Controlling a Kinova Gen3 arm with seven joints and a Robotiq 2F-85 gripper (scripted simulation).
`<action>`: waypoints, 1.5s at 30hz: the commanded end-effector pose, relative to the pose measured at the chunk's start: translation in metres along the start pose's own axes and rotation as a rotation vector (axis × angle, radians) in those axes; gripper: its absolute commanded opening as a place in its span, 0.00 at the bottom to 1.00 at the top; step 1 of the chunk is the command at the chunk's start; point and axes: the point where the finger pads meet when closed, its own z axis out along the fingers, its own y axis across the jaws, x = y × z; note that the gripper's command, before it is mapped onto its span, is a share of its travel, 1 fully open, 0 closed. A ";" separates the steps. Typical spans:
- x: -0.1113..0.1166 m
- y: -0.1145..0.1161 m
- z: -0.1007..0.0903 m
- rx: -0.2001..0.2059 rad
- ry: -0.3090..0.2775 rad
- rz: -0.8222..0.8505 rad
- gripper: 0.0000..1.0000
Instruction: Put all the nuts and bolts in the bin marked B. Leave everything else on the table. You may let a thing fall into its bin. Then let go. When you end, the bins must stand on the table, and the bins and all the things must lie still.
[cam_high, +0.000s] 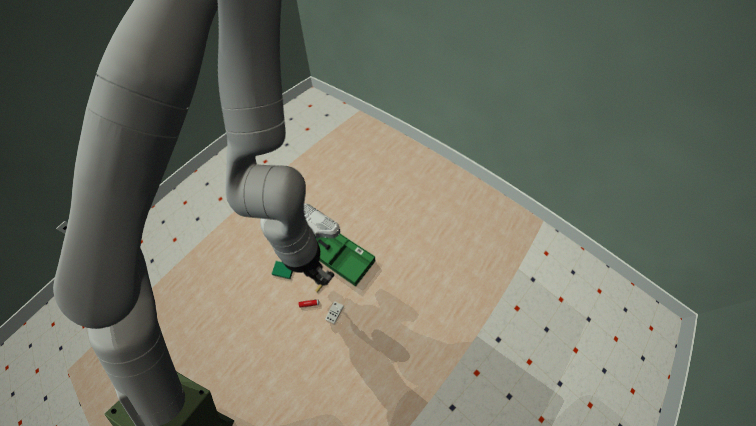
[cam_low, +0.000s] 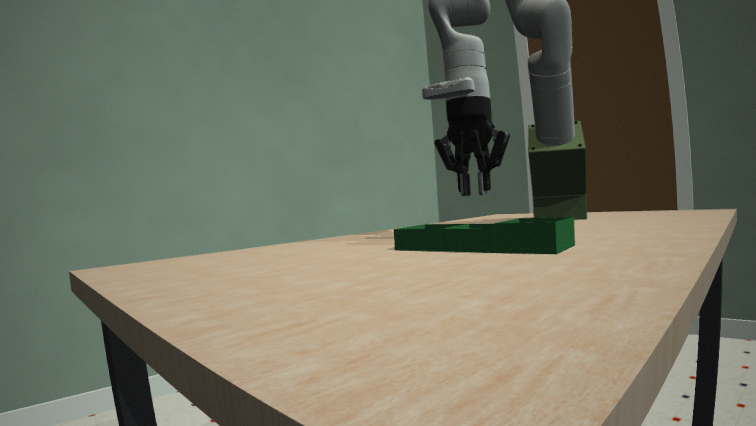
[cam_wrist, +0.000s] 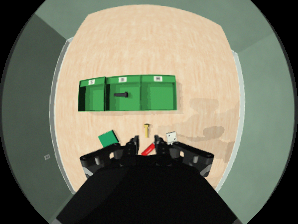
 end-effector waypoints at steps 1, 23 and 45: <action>0.000 0.000 0.000 0.000 0.001 0.000 0.30; -0.008 -0.006 0.061 0.000 0.001 0.000 0.30; 0.000 0.000 0.065 0.000 0.001 0.000 0.30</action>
